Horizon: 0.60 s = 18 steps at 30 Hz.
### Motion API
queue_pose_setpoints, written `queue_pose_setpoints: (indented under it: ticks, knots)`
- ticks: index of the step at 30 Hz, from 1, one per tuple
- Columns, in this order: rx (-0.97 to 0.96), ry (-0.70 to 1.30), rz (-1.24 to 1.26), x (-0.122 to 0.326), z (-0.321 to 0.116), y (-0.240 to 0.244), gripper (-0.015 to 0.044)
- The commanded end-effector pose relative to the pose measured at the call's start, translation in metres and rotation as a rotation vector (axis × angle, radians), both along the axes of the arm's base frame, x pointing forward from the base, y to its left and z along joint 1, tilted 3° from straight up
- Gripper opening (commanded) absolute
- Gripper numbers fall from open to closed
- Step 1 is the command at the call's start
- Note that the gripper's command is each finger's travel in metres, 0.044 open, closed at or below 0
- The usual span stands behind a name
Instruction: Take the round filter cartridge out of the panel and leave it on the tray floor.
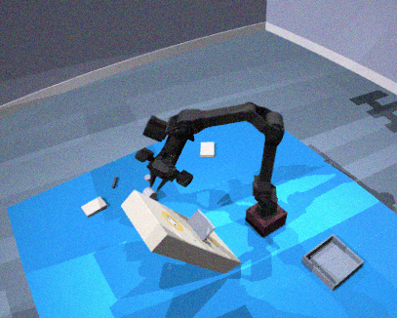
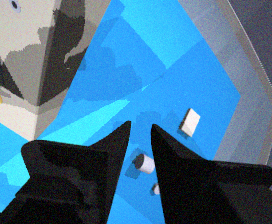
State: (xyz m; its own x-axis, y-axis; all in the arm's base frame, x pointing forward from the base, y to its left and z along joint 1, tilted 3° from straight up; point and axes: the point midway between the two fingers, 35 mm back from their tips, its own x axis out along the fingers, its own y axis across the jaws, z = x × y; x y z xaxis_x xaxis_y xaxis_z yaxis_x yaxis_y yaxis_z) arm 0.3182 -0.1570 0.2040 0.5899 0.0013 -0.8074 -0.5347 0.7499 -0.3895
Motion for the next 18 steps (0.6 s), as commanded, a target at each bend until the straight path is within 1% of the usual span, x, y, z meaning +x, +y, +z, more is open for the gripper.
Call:
queue_pose_setpoints:
  ticks: [1,6,14,16,18]
  knots:
    - [-0.009,-0.059,-0.049,0.000,0.019,0.038,0.0102]
    - [0.018,-0.169,-0.104,-0.008,0.042,0.091,0.0102]
    - [0.156,-0.340,-0.110,-0.034,0.065,0.177,0.0102]
    - [0.184,-0.365,-0.109,-0.041,0.069,0.188,0.0102]
    - [0.188,-0.368,-0.109,-0.042,0.069,0.190,0.0102]
